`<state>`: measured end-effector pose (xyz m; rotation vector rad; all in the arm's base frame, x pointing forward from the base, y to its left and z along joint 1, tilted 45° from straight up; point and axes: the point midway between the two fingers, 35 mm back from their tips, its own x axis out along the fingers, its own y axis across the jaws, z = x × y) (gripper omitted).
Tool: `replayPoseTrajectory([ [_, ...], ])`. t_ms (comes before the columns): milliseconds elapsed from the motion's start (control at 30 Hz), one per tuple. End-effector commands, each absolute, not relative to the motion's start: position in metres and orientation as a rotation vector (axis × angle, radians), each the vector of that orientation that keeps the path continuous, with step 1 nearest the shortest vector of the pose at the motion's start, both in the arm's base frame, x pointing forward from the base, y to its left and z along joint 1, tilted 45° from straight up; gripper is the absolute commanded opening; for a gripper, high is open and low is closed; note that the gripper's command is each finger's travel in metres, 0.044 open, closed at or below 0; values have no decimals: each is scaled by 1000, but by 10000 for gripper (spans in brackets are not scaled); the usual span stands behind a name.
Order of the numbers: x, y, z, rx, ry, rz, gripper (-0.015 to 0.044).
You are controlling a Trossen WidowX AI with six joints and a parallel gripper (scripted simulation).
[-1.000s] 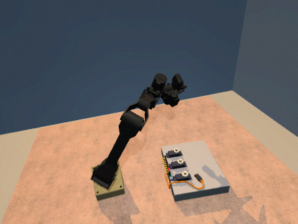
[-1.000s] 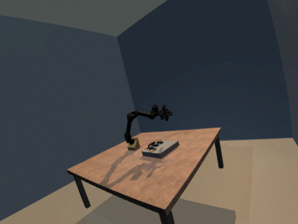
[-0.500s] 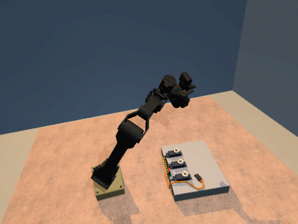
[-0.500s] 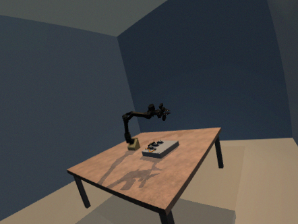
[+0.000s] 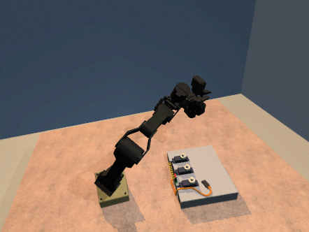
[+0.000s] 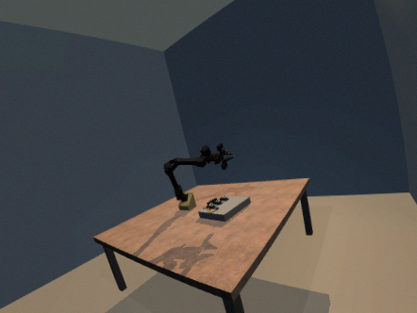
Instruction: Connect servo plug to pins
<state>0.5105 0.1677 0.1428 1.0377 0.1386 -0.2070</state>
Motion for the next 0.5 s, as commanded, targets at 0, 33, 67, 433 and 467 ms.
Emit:
replayPoseTrajectory([
  [0,506,158,152,1004,145,-203,115],
  [33,505,156,154,998,144,-201,115],
  [67,505,154,156,991,144,-199,115],
  [433,492,127,193,879,136,-161,115],
  [467,491,124,197,868,135,-158,115],
])
